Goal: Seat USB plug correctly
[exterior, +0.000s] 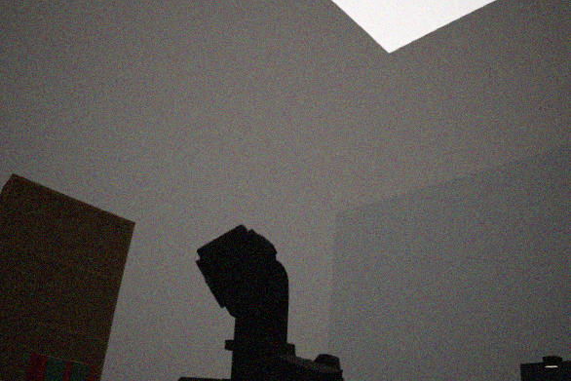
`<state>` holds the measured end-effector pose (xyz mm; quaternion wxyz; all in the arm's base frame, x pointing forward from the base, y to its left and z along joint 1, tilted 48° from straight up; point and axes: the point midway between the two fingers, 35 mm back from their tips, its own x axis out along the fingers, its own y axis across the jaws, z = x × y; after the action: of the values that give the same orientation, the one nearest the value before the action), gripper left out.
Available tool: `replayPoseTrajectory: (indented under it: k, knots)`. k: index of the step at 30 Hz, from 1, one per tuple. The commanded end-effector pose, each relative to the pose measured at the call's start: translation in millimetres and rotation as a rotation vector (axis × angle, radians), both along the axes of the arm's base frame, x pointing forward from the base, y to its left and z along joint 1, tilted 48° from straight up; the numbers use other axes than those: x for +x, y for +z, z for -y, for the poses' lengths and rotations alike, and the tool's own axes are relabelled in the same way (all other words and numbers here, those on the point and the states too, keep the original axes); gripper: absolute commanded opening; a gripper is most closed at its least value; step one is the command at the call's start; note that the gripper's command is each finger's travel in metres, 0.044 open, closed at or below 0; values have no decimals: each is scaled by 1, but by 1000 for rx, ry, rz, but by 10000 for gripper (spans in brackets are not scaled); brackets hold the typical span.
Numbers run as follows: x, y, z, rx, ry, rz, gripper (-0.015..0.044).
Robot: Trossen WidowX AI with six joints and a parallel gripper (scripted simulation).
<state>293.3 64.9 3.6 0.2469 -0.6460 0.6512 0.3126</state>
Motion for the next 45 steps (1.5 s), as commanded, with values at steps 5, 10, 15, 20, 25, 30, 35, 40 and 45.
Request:
replayPoseTrajectory:
  k: [5, 10, 15, 20, 25, 30, 35, 40, 45]
  knots:
    - [0, -1, 0, 9, -1, 0, 0]
    - [0, -2, 0, 13, -3, 2, 0]
    - [0, -2, 0, 14, -3, 2, 0]
    - [0, -3, 1, 14, -3, 2, 0]
    - [0, -3, 1, 14, -3, 2, 0]
    - [0, -4, 2, 14, -3, 2, 0]
    - [0, -4, 2, 14, -3, 2, 0]
    - [0, -4, 3, 14, -3, 2, 0]
    - [0, -5, 3, 14, -3, 2, 0]
